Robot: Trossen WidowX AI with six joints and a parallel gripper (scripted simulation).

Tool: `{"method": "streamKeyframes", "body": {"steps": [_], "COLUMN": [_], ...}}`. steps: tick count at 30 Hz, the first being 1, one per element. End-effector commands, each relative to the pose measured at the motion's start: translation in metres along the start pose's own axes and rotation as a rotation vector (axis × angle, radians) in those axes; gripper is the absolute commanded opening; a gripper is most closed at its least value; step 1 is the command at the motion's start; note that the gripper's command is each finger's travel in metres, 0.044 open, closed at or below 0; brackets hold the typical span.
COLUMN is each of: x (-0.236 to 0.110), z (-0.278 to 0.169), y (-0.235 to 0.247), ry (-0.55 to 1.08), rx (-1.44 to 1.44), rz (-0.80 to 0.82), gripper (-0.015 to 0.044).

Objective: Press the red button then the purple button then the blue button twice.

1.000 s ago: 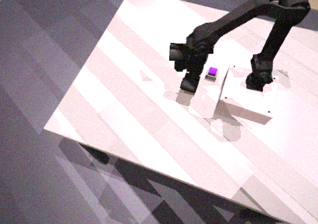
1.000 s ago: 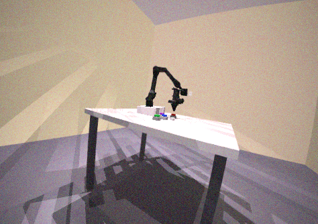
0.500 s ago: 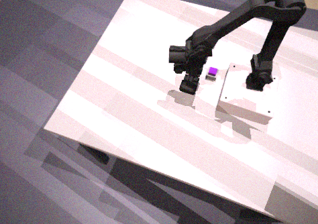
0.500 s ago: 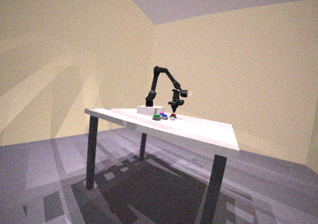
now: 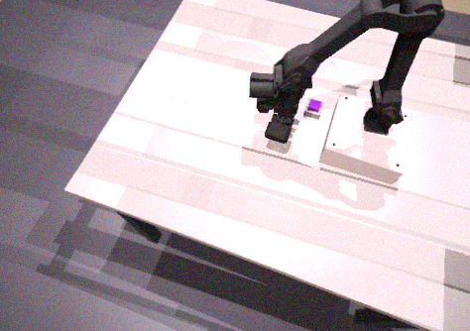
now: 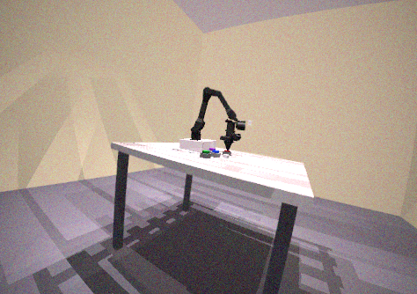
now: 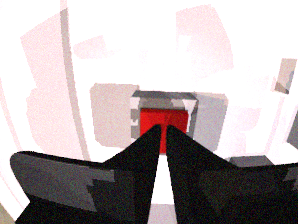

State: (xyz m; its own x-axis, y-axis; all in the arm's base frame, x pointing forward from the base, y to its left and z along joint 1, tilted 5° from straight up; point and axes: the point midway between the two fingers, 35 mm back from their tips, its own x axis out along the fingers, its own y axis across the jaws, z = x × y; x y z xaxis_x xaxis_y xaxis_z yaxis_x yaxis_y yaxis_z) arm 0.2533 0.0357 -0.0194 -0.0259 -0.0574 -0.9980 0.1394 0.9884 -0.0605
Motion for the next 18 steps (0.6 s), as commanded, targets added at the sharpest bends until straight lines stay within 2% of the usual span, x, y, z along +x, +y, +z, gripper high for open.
{"method": "streamKeyframes", "body": {"steps": [1,14,18], "x": [0.003,0.003,-0.029], "z": [-0.003,-0.003,-0.002], "y": [0.000,0.000,0.000], "ry": [0.009,0.009,0.008], "rx": [-0.004,-0.004,-0.004], "rz": [0.003,0.003,0.003], "gripper": [0.0020,0.0020,0.0020]}}
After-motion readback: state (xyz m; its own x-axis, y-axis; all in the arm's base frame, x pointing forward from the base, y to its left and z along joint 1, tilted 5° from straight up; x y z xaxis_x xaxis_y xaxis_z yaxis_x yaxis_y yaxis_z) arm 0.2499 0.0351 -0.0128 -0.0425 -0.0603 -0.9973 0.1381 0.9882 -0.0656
